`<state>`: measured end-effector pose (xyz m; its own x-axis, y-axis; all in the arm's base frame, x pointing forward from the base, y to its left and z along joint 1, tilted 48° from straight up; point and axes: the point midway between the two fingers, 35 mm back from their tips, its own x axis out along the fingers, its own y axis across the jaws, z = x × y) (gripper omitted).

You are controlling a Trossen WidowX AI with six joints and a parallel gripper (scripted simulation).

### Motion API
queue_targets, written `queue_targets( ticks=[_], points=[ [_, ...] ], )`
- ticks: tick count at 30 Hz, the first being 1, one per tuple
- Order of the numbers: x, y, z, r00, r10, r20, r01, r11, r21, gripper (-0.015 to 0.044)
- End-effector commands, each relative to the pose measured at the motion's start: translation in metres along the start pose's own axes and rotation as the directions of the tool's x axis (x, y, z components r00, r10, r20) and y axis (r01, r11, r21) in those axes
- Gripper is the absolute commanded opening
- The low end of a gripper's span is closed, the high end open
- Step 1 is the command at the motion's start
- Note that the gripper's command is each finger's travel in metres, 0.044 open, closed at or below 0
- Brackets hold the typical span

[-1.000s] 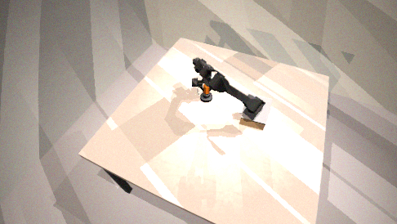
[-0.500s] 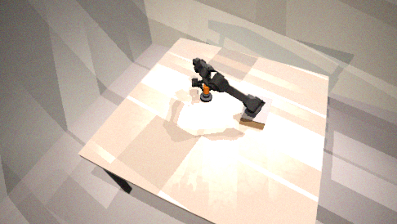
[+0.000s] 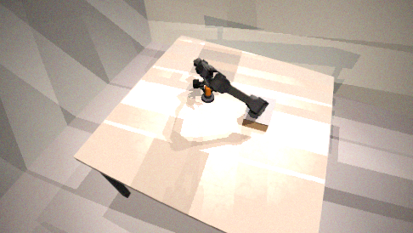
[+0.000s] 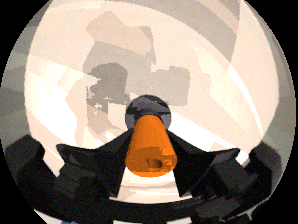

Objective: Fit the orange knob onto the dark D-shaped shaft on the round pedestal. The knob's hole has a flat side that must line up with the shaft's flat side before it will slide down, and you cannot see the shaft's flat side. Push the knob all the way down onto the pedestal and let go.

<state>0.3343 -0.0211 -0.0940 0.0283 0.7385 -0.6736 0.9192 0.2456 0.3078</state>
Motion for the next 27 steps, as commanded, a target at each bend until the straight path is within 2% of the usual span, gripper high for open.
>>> queue_targets(
  ticks=[1,10,27],
  points=[
    [0.0035,-0.0006,0.0001,1.0,0.003,-0.003,-0.003,1.0,0.006,0.0],
    [0.0029,-0.0001,0.0,1.0,-0.001,-0.001,0.001,1.0,0.0,0.0],
    [0.0029,-0.0001,0.0,1.0,-0.001,-0.001,0.001,1.0,0.0,0.044]
  ],
)
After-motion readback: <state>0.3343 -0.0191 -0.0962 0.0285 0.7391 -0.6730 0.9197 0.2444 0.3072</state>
